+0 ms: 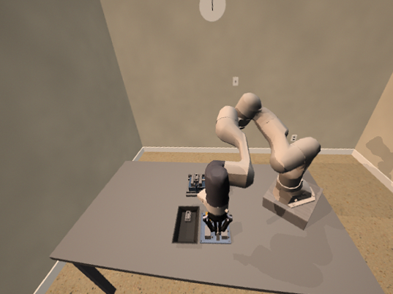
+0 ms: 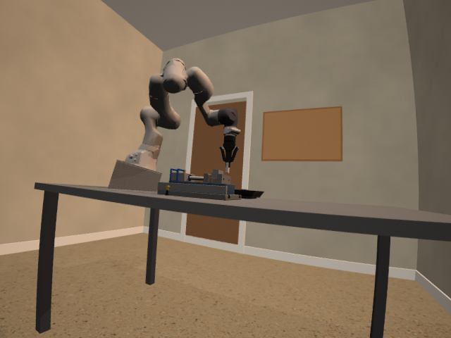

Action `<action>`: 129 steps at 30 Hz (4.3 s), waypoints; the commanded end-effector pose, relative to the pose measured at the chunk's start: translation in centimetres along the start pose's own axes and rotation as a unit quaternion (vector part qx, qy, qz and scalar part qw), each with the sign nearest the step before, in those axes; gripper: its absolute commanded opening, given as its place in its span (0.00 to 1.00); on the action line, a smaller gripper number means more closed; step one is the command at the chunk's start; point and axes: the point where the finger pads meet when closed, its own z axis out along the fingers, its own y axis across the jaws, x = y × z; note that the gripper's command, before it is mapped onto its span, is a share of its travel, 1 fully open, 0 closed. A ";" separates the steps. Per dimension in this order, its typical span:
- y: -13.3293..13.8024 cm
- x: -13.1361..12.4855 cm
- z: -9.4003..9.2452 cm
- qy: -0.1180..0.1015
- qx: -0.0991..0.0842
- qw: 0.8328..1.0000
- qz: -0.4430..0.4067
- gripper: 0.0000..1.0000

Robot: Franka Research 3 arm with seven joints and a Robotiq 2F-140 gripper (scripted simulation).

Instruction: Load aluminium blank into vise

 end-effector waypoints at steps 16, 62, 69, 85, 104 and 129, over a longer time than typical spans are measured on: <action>-0.1 -0.3 2.8 -0.003 0.004 1.000 0.003 0.00; -0.1 -0.3 3.3 -0.003 0.004 1.000 0.003 0.00; -0.1 -0.3 3.2 -0.003 0.004 1.000 0.003 0.00; -0.1 -0.3 1.1 -0.003 0.004 1.000 0.003 0.00; -0.1 -0.3 -3.1 -0.003 0.004 1.000 0.003 0.00; -13.9 -0.4 -3.8 -0.005 0.002 1.000 0.003 0.00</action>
